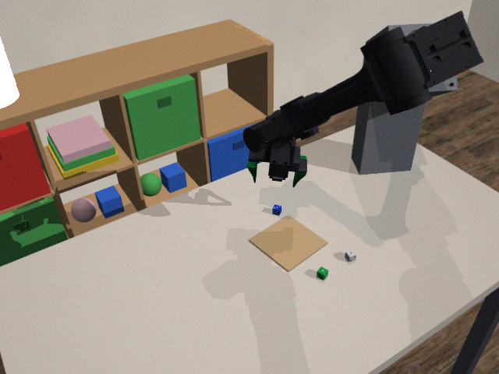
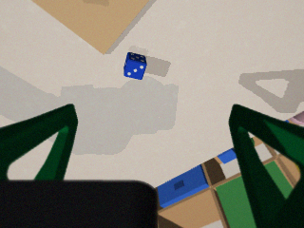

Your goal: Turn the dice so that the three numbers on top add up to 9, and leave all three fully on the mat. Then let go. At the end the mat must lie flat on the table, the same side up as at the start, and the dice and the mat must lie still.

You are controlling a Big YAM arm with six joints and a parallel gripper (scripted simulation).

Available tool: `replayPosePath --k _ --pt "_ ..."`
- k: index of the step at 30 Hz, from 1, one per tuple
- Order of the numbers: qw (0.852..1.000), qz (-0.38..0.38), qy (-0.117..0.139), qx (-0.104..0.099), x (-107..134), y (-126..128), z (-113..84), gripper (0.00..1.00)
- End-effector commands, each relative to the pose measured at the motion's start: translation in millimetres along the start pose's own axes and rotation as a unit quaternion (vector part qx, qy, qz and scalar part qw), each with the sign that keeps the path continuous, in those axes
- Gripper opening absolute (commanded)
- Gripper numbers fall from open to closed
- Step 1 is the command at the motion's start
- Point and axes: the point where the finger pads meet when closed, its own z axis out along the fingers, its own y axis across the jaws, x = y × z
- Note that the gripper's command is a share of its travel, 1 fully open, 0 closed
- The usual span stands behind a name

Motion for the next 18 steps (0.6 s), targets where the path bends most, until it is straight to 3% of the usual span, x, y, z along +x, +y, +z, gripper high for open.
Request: replayPosePath --k 1,3,7,18 --pt "0.996 0.084 0.001 -0.005 22.4 -10.3 -15.3 1.0" --pt "0.991 0.131 -0.012 -0.032 28.0 -5.9 -21.6 1.0" --pt "0.984 0.168 -0.022 -0.052 32.0 -1.5 -27.0 1.0" --pt "0.987 0.154 -0.029 -0.047 23.0 -4.9 -29.9 1.0"
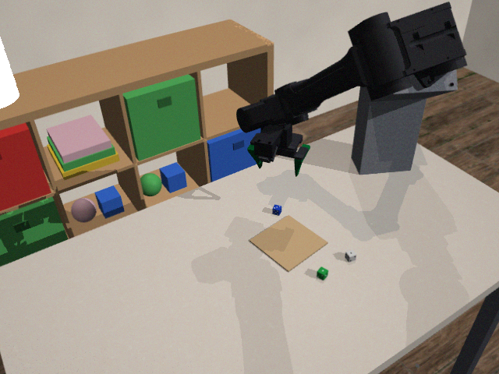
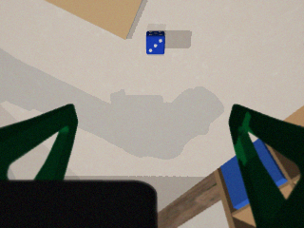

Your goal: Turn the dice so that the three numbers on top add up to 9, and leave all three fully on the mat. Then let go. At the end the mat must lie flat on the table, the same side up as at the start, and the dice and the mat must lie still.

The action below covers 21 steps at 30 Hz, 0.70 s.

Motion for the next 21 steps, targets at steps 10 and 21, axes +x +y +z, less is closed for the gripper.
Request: replayPosePath --k 10,21 --pt "0.999 -0.042 -0.002 0.0 -1.8 -1.3 5.8 1.0" --pt "0.966 -0.259 0.0 0.0 -1.1 -1.5 23.4 1.0"
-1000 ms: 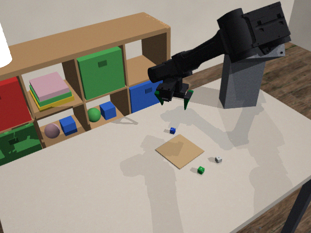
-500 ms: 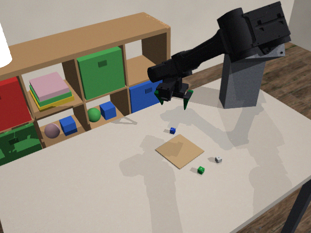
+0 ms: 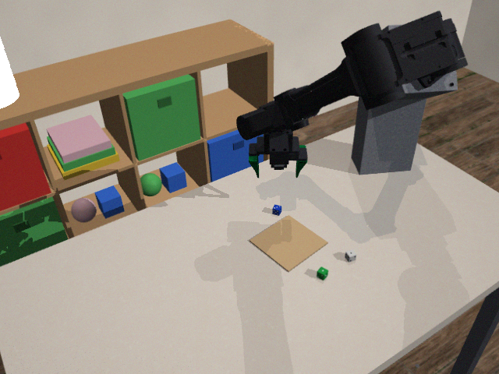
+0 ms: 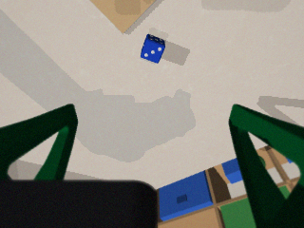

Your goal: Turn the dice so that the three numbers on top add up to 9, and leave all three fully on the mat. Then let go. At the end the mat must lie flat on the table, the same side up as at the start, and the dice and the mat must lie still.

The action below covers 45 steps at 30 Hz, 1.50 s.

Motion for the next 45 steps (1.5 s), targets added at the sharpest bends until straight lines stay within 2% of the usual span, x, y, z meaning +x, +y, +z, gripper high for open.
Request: replayPosePath --k 1,4,7,8,14,19,20,21,23,24,25,26,27,28,30,31,33,36,37,38,45 --pt "0.995 -0.095 -0.001 -0.002 -0.7 0.6 7.9 1.0" --pt "0.99 -0.143 -0.001 -0.002 -0.9 0.3 11.8 1.0" --pt "0.989 -0.145 -0.001 -0.002 -0.9 0.2 12.0 1.0" --pt "0.981 -0.192 0.0 -0.004 1.1 3.9 15.5 1.0" --pt "0.956 -0.292 -0.001 -0.002 -0.8 0.8 24.1 1.0" --pt "0.927 -0.376 -0.001 -0.003 0.3 3.2 31.0 1.0" --pt "0.925 -0.38 -0.001 -0.003 0.4 3.4 31.3 1.0" --pt "0.914 -0.407 -0.001 -0.002 -0.4 2.3 33.8 1.0" --pt "0.914 -0.407 -0.001 -0.002 -0.4 2.3 33.8 1.0" --pt "0.907 -0.421 -0.002 -0.002 -0.8 1.7 35.2 1.0" --pt "0.89 -0.456 -0.002 -0.002 -0.6 2.3 38.2 1.0" --pt "0.89 -0.456 -0.002 -0.002 -0.6 2.3 38.3 1.0" --pt "0.875 -0.483 -0.002 -0.002 -0.3 3.1 40.6 1.0" --pt "0.874 -0.487 -0.002 -0.002 -0.3 3.2 40.9 1.0" --pt "0.85 -0.526 -0.002 -0.003 0.3 4.6 44.5 1.0" --pt "0.846 -0.533 -0.002 -0.003 0.1 4.3 45.1 1.0" --pt "0.828 -0.561 -0.003 -0.002 -0.3 4.3 47.8 1.0" --pt "0.818 -0.575 -0.003 0.0 -3.0 4.4 46.6 1.0" --pt "0.82 -0.572 -0.001 0.003 -2.2 0.8 42.4 1.0" --pt "0.821 -0.571 0.0 0.004 -1.8 -0.2 41.4 0.34" --pt "0.821 -0.57 0.0 0.004 -1.5 0.5 41.3 0.34"
